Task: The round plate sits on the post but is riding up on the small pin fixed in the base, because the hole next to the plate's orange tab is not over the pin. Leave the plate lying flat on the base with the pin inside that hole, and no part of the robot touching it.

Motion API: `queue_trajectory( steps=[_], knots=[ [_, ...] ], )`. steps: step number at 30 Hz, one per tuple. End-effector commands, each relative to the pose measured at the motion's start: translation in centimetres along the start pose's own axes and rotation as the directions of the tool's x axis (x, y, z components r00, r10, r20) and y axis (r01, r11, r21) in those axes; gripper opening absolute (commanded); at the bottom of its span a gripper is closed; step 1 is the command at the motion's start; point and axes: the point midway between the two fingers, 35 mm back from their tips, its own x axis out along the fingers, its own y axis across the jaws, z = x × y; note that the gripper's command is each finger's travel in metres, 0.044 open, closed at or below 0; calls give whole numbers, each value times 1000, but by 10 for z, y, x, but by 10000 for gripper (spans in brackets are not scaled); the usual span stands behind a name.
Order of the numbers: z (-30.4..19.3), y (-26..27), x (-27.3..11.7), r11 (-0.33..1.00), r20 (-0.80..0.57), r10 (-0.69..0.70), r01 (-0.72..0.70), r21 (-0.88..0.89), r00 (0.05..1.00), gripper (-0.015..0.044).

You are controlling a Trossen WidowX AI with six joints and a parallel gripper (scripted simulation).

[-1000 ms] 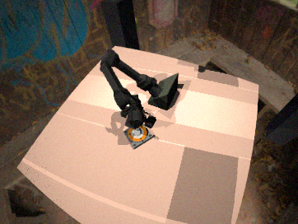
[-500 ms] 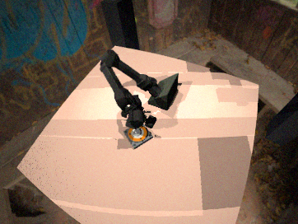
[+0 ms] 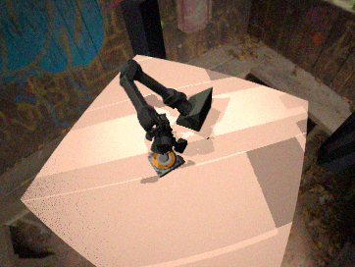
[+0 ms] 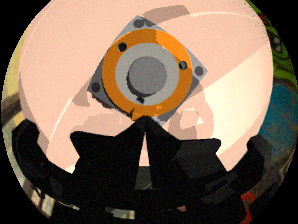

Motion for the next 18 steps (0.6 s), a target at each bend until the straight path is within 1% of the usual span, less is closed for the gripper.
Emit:
queue_trajectory(
  steps=[1, 18],
  knots=[
    [-2, 8, 1, 1000, -14, 12, -12, -4, 1000, 0],
    [2, 23, 1, 1000, -14, 13, -13, -4, 1000, 0]
  ],
)
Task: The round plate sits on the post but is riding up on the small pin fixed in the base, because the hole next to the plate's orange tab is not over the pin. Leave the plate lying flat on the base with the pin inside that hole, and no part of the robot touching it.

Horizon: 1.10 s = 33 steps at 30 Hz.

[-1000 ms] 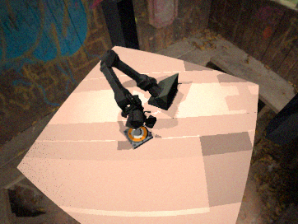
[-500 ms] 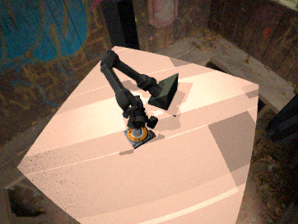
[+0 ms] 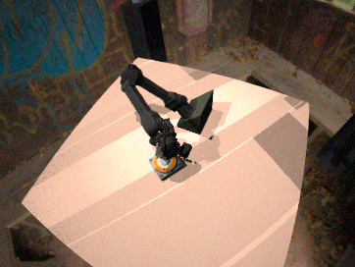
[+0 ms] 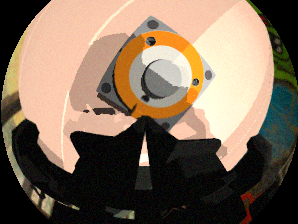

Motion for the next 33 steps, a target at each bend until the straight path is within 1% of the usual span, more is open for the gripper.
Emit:
queue_trajectory(
  steps=[1, 33],
  knots=[
    [1, 8, 1, 1000, -6, 12, -12, 3, 1000, 0],
    [30, 33, -4, 1000, -4, 13, -13, 4, 1000, 0]
  ],
)
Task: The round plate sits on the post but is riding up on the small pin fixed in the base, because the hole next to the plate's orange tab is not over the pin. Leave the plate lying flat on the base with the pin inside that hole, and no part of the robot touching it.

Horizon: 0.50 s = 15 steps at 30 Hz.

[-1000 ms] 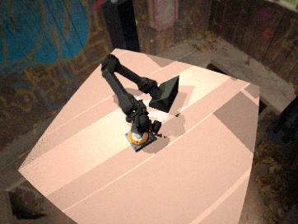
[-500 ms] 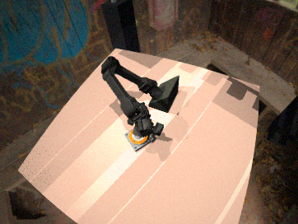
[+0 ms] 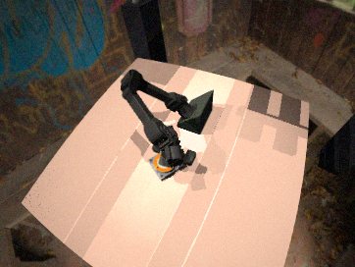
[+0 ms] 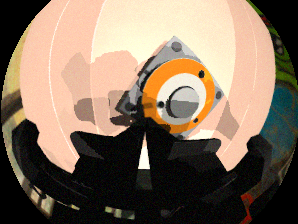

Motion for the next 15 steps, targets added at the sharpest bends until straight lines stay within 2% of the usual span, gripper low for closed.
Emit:
queue_trajectory(
  steps=[1, 15],
  knots=[
    [5, 2, -2, 1000, 1, 2, -2, 7, 1000, 0],
    [21, 5, -3, 1000, 2, 2, -2, 7, 1000, 0]
  ],
)
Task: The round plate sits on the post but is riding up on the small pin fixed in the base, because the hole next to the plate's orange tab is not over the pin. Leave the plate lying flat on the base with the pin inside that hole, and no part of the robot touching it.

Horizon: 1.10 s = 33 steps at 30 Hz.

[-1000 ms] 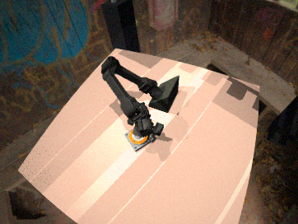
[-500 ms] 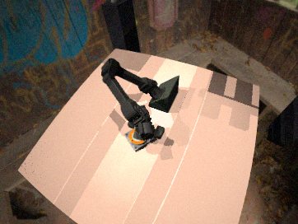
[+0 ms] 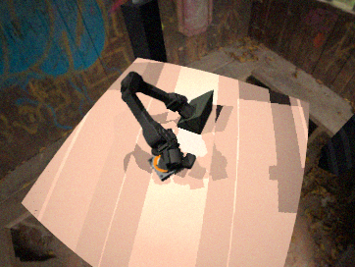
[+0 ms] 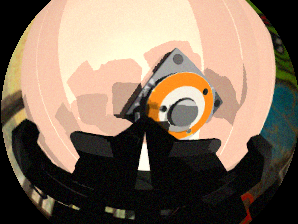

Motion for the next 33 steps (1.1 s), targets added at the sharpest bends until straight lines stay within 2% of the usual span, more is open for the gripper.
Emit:
queue_trajectory(
  steps=[1, 26, 33],
  knots=[
    [6, 0, 0, 1000, 3, -3, 3, -2, 1000, 0],
    [23, -3, 0, 1000, 3, -3, 3, -1, 1000, 0],
    [21, -3, -37, 1000, 3, -2, 2, -1, 1000, 0]
  ],
)
